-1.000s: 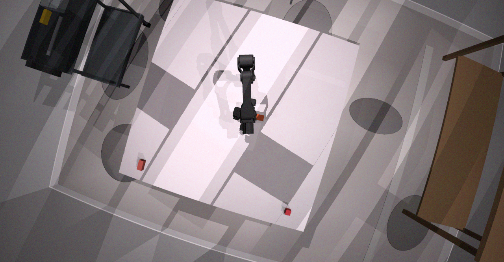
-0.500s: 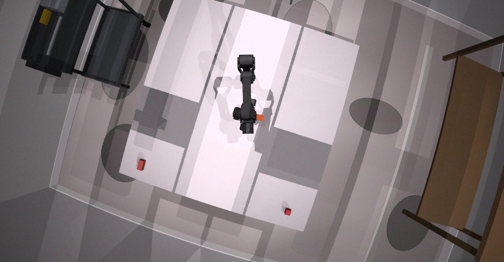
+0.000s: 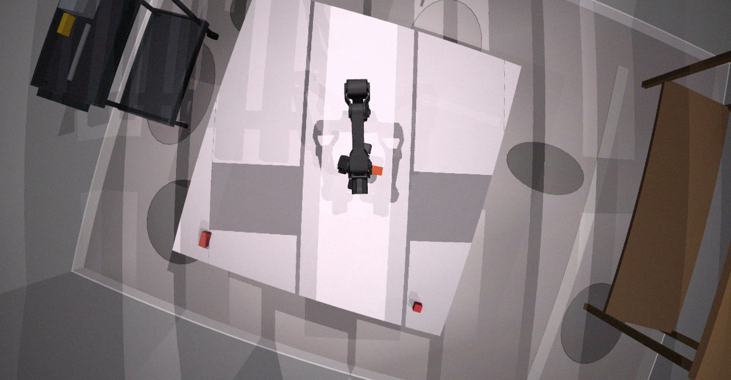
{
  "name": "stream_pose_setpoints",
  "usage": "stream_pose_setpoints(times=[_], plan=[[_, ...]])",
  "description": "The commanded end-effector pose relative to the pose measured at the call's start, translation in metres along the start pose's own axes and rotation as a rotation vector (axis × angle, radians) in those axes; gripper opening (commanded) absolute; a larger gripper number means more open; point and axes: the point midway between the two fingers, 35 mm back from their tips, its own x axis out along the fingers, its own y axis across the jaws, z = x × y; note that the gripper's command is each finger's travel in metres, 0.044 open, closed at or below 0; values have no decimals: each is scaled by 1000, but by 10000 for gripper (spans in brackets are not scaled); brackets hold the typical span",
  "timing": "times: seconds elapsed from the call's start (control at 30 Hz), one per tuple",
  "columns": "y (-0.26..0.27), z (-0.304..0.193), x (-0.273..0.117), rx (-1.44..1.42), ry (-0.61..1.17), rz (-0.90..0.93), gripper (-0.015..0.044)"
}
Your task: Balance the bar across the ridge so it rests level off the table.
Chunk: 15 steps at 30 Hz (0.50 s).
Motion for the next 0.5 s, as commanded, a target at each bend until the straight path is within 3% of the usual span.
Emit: stream_pose_setpoints(times=[0.0, 0.47], plan=[[0, 0, 0, 0, 0, 0, 171], [0, 0, 0, 0, 0, 0, 185]])
